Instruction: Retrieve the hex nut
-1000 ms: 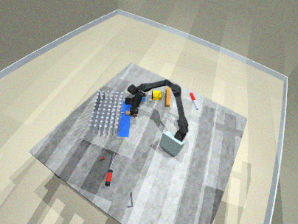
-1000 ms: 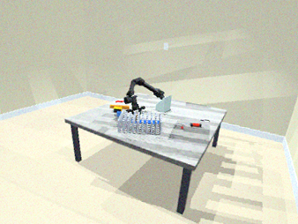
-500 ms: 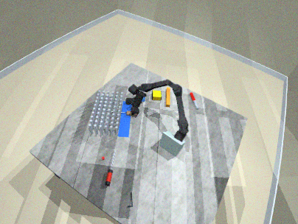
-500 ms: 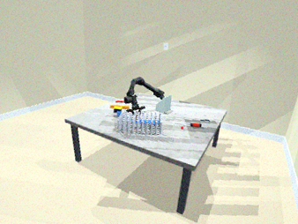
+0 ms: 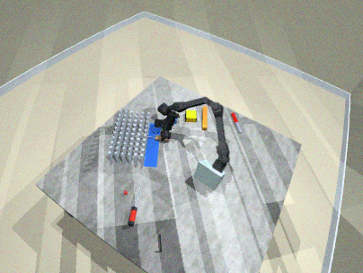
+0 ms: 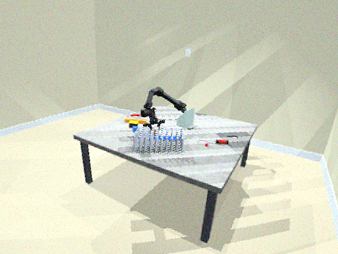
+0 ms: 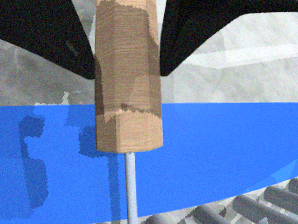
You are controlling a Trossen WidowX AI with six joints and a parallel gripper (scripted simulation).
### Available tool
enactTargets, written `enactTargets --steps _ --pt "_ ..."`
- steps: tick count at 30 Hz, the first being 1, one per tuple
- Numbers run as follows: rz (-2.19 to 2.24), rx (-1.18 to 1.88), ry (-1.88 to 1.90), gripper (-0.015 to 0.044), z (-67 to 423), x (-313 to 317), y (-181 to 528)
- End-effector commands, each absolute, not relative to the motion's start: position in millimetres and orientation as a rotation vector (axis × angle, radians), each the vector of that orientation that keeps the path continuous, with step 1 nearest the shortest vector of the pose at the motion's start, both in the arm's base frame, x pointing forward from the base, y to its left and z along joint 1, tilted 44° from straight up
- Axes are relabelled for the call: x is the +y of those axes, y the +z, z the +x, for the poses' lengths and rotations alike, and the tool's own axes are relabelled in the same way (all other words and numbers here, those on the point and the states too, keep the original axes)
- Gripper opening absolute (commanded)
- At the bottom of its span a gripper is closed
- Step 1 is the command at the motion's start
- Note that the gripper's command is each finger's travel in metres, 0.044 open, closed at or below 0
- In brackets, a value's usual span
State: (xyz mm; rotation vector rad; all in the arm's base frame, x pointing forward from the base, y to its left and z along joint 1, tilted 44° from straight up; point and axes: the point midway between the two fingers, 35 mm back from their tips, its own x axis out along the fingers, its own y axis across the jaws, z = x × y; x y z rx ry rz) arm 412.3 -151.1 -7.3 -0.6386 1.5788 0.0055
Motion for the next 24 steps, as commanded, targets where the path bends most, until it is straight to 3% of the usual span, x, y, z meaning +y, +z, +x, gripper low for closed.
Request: enactTargets --steps 1,24 --pt "-0.641 1.577 0.008 0.0 410 -152 -6" --pt "-0.641 1.579 0.009 0.0 398 -155 -1"
